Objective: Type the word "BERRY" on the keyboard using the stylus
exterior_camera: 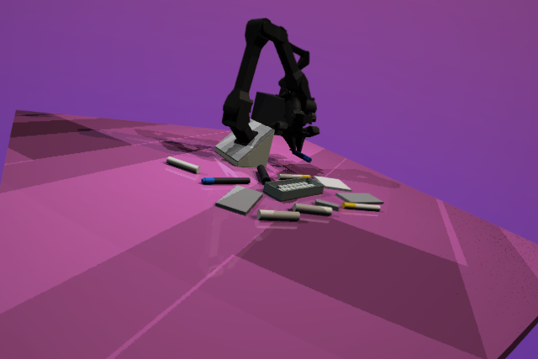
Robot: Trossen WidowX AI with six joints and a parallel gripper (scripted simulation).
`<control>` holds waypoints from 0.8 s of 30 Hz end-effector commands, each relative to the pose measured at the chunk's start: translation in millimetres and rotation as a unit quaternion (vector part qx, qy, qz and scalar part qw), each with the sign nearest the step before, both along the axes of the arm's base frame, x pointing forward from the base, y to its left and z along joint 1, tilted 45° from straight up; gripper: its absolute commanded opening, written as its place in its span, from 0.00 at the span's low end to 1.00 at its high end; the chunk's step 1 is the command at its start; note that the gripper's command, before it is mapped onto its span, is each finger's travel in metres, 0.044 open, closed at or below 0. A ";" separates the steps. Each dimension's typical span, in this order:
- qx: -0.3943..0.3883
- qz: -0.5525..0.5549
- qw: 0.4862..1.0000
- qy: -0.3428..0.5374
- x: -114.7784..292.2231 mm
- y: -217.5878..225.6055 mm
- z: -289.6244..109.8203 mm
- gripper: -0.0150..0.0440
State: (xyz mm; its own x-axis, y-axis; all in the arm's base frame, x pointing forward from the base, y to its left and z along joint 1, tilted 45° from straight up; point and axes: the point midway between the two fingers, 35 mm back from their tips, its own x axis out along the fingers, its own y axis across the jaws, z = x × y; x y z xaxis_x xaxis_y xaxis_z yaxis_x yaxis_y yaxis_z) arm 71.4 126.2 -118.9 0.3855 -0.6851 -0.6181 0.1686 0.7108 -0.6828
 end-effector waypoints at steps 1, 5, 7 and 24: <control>-0.003 0.005 1.000 0.001 -0.2 -5.1 -3.8 0.25; -0.003 0.005 1.000 0.001 -1.0 -9.5 -8.9 0.25; -0.003 0.005 1.000 0.001 -1.4 -11.7 -11.4 0.25; -0.003 0.005 1.000 0.002 -4.7 -31.7 -30.8 0.25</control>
State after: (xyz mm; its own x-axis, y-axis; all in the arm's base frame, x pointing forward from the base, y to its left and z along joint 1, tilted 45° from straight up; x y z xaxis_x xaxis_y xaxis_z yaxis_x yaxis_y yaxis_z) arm 67.9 101.9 -146.0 0.3927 -0.6794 -0.6198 0.1576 0.7137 -0.6825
